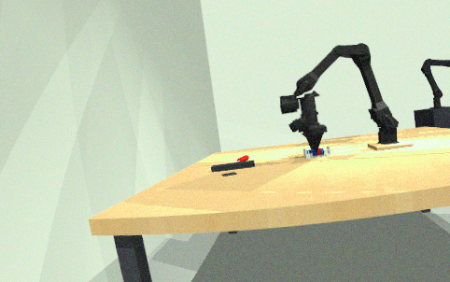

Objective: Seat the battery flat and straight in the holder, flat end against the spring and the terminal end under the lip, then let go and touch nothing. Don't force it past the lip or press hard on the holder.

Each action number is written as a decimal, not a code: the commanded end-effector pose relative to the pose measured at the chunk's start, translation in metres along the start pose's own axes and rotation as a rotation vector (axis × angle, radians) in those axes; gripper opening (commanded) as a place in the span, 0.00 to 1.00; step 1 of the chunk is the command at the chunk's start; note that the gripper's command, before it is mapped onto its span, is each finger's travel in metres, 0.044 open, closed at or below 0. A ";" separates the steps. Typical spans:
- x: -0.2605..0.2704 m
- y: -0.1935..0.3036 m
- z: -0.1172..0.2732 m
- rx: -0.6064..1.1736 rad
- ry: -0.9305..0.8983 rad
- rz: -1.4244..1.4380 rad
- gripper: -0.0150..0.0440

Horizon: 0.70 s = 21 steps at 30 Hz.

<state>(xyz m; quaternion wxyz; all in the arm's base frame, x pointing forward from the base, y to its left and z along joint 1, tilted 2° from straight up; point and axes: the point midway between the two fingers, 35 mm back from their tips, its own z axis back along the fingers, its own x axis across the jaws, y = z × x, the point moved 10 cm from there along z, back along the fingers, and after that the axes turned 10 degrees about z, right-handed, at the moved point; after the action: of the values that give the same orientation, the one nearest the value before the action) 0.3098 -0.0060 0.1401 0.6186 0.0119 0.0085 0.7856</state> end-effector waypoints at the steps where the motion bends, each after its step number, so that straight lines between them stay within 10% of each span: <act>1: 0.000 0.000 0.004 0.001 0.000 0.000 0.66; 9: -0.002 0.000 0.065 0.002 -0.001 0.000 1.00; 21: -0.001 0.000 0.076 0.002 -0.001 0.000 1.00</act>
<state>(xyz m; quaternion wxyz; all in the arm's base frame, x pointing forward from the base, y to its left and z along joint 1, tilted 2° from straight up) 0.3121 -0.0074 0.2148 0.6201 0.0124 0.0089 0.7844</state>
